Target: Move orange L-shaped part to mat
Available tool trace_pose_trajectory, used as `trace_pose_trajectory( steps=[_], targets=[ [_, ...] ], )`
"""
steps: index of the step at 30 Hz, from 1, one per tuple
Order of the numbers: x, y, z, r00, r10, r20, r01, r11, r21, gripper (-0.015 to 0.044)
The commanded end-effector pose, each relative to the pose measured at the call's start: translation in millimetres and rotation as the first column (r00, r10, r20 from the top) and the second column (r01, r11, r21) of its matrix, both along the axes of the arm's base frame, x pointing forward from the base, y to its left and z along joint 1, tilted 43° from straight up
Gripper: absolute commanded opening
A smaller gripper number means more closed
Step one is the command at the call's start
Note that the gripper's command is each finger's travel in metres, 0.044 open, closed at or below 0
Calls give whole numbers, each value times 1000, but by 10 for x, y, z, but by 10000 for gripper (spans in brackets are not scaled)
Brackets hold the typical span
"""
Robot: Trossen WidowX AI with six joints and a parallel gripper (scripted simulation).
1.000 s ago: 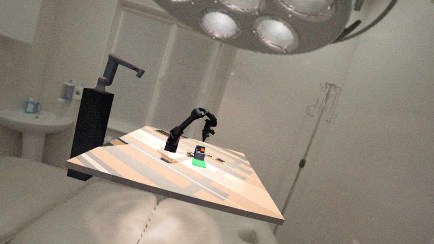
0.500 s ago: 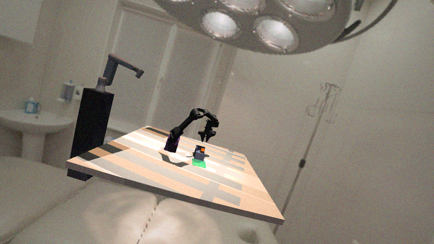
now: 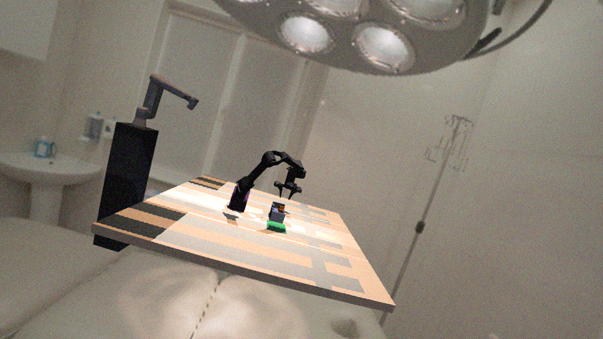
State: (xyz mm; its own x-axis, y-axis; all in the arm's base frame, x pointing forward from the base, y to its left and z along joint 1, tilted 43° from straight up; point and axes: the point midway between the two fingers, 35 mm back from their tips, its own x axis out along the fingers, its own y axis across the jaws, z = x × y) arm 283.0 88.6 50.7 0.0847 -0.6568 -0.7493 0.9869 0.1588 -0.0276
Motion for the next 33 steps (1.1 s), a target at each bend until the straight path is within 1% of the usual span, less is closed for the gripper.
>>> trace_pose_trajectory(
  steps=[1, 9, 33],
  targets=[
    [-7, -40, 17, 998, -46, 38, 46, 999, -4, 280],
    [19, -239, -203, 998, -46, 39, 46, 999, -5, 280],
    [54, -455, -446, 998, -46, 40, 46, 999, -5, 280]
  ],
)
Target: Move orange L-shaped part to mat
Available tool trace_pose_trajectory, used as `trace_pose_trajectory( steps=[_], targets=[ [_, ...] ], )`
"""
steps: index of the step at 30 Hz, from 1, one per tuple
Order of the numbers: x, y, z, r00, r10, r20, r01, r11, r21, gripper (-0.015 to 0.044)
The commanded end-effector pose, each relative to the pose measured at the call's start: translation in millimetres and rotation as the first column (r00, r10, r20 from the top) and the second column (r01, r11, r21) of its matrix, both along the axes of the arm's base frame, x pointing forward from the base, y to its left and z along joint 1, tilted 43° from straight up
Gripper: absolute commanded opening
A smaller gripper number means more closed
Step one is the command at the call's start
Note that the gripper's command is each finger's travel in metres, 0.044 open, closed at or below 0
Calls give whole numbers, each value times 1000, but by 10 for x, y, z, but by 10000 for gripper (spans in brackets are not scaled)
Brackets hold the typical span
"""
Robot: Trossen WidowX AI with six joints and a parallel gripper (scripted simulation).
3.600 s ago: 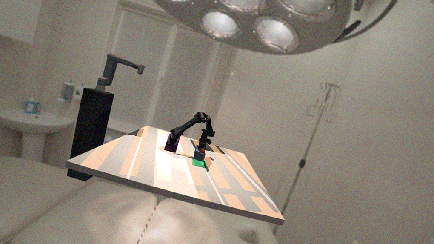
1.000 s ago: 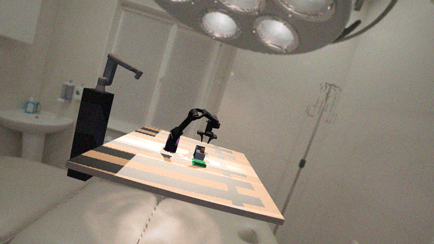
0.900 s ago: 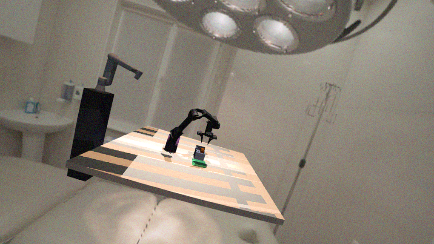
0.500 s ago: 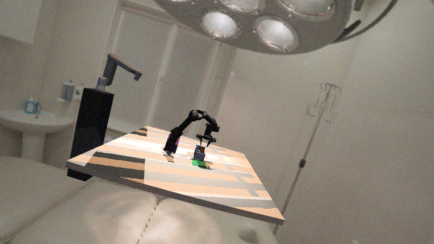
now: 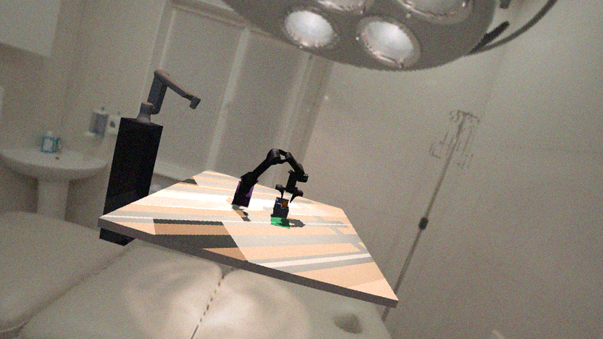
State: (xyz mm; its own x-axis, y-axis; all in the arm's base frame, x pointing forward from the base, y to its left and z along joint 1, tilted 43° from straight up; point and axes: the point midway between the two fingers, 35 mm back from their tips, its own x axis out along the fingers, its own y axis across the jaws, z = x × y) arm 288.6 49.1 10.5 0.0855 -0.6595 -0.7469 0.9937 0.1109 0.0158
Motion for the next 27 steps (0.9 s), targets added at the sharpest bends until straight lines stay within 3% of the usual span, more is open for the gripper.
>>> trace_pose_trajectory(
  steps=[1, 14, 20, 27],
  targets=[
    [-1, -71, -56, 1000, 2, -4, -2, 1000, -8, 280],
    [3, -177, -164, 1000, 2, -4, -2, 1000, -10, 280],
    [6, -145, -148, 1000, -2, -1, 2, 1000, -3, 123],
    [6, -145, -148, 1000, -2, -1, 2, 1000, -3, 76]
  ],
)
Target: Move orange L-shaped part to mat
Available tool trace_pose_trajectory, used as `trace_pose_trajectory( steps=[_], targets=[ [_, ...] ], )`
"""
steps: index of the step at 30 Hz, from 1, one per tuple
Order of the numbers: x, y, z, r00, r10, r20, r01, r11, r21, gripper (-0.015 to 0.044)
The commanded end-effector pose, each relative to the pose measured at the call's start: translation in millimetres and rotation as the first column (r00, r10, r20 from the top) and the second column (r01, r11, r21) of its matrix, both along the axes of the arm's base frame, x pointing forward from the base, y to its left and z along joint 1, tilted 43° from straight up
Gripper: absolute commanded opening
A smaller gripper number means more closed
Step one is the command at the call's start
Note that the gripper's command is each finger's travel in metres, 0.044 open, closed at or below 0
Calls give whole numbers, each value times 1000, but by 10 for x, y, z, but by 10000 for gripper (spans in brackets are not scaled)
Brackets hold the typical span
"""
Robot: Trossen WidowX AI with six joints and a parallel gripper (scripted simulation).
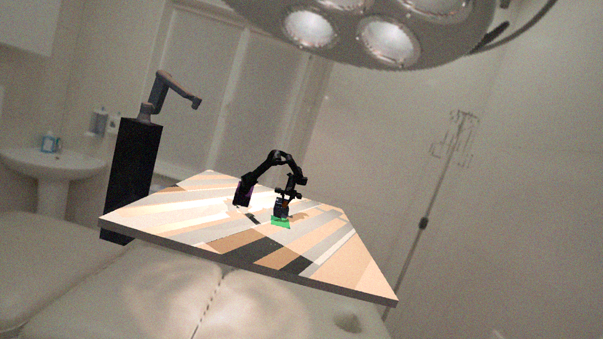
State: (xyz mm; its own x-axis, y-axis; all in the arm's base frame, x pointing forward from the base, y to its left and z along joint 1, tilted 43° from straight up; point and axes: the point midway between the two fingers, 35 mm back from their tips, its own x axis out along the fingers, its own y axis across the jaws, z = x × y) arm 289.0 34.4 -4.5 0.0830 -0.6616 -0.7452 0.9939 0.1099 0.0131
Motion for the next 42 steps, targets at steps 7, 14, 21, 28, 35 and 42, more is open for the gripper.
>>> trace_pose_trajectory(
  steps=[7, 14, 21, 28, 35, 42],
  targets=[
    [2, 2, 2, 1000, -1, 1, 1, 1000, 0, 0],
    [-1, 26, 30, 1000, 0, 1, 0, 1000, -1, 0],
    [-12, 96, 113, 1000, 2, -1, -2, 1000, -3, 0],
    [-22, 168, 196, 1000, 2, -2, -2, 1000, -4, 0],
    [-31, 241, 277, 1000, 3, -2, -3, 1000, -4, 0],
    [-40, 312, 357, 1000, 3, -2, -3, 1000, -4, 0]
  ],
)
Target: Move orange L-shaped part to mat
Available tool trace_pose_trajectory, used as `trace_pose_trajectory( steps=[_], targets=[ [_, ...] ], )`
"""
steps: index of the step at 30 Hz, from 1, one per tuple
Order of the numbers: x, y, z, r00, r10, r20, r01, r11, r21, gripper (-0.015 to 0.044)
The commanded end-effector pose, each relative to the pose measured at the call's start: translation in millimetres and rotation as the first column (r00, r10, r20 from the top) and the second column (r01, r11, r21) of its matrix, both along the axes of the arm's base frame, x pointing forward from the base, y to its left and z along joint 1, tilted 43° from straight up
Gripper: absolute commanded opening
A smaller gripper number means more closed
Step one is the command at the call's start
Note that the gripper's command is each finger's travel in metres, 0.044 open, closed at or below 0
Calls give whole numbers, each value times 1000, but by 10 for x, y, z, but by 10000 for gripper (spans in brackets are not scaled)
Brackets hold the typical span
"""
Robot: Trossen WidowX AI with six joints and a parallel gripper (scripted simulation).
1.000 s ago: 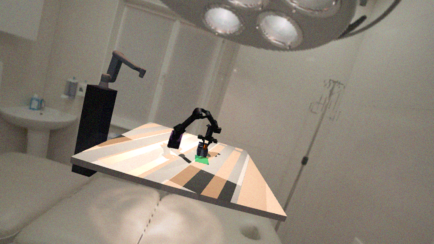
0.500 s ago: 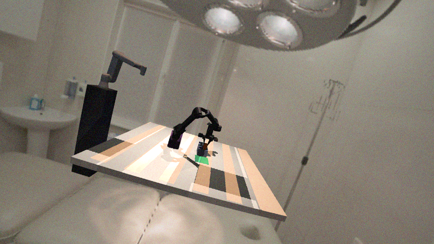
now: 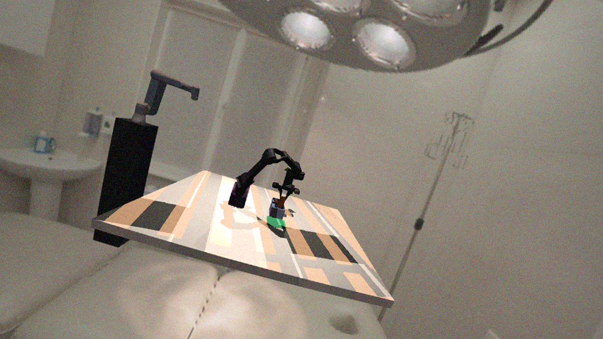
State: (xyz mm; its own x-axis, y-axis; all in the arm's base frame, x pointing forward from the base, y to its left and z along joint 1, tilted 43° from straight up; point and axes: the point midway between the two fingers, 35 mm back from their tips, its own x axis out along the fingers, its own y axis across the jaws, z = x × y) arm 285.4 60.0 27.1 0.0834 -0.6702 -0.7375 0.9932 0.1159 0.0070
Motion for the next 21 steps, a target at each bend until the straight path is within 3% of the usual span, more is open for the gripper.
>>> trace_pose_trajectory(
  steps=[1, 21],
  targets=[
    [-6, 66, 52, 1000, -3, 2, 3, 1000, 8, 0],
    [-32, 275, 283, 1000, -3, 2, 3, 1000, 9, 0]
  ],
)
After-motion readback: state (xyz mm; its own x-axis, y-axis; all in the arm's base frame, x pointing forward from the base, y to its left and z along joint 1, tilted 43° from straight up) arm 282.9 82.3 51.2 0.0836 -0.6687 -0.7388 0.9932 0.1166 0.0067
